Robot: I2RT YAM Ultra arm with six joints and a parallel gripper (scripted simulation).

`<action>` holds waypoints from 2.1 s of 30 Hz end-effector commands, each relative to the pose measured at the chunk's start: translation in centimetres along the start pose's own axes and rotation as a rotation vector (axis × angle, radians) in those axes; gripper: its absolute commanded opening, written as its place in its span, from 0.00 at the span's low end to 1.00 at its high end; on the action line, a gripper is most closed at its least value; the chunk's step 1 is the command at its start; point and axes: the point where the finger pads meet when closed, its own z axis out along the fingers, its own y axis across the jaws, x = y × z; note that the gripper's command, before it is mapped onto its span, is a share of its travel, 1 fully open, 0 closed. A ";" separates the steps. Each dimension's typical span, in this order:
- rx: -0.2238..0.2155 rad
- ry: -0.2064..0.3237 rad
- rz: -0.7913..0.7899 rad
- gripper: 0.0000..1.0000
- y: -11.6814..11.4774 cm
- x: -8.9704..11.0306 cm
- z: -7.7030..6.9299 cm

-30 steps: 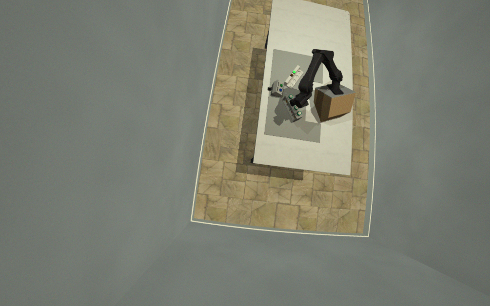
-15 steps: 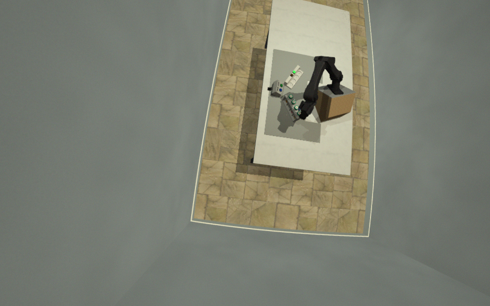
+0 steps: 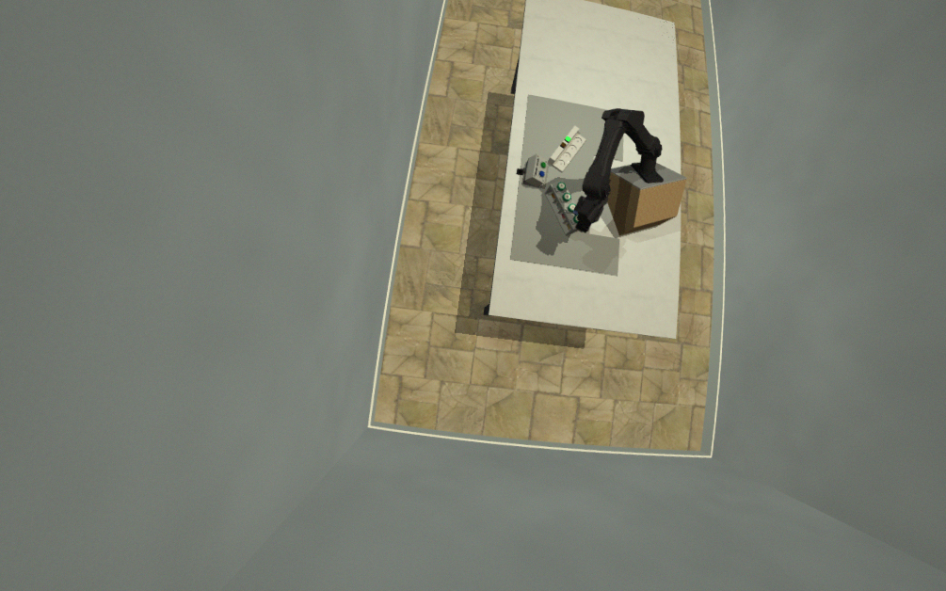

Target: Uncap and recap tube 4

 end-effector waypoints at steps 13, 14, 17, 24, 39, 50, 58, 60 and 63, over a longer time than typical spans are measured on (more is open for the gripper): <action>0.033 -0.073 0.011 0.49 -0.8 -1.8 -0.4; 0.032 -0.066 0.005 0.49 -0.6 -1.6 -0.2; 0.029 -0.044 -0.011 0.49 -0.1 -1.1 0.6; 0.026 -0.040 -0.008 0.49 -0.1 -1.1 1.2; 0.027 -0.045 -0.011 0.49 -0.1 -1.0 1.3; 0.027 -0.070 0.008 0.00 -0.8 -1.7 0.5; 0.029 -0.072 0.010 0.00 -0.9 -1.8 0.5; 0.029 -0.072 0.010 0.00 -0.9 -1.8 0.5; 0.027 -0.071 0.041 0.00 -0.8 -1.8 0.5</action>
